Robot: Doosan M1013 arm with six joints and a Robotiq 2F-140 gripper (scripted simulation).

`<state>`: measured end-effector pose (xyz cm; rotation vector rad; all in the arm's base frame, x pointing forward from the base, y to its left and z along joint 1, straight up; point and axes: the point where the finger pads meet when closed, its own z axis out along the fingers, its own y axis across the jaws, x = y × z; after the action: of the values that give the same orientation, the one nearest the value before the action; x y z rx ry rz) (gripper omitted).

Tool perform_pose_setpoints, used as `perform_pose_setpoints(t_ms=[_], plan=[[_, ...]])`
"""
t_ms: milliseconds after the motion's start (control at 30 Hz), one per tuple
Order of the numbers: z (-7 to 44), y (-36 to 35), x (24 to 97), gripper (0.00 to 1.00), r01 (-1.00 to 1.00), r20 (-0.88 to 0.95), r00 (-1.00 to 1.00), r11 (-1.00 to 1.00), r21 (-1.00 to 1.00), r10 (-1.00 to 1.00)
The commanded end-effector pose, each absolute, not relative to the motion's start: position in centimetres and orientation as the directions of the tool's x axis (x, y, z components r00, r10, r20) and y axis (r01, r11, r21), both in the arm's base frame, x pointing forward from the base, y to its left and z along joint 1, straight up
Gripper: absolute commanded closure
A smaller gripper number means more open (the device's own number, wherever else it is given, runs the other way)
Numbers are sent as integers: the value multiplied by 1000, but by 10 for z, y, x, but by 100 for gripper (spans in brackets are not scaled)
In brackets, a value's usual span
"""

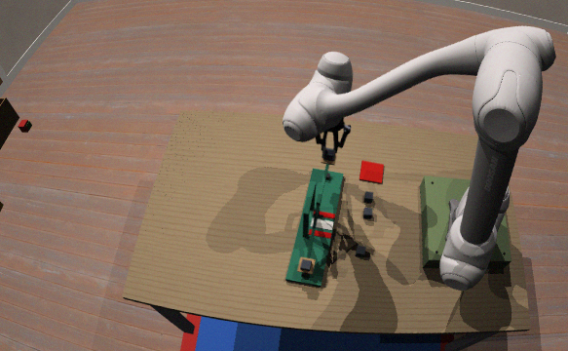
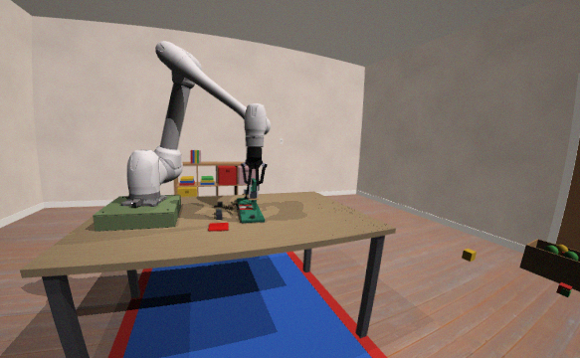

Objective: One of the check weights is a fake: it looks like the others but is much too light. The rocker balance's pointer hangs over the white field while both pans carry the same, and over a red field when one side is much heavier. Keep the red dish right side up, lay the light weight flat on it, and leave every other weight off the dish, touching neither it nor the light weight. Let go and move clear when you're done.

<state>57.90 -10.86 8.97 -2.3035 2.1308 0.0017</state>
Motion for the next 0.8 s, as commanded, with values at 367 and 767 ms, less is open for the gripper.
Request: perform_pose_setpoints(t_ms=[367, 767], plan=[[77, -105, 579, 76, -997, -3, 75, -75, -4, -997], [70, -102, 579, 76, -997, -3, 75, -75, -4, -997]])
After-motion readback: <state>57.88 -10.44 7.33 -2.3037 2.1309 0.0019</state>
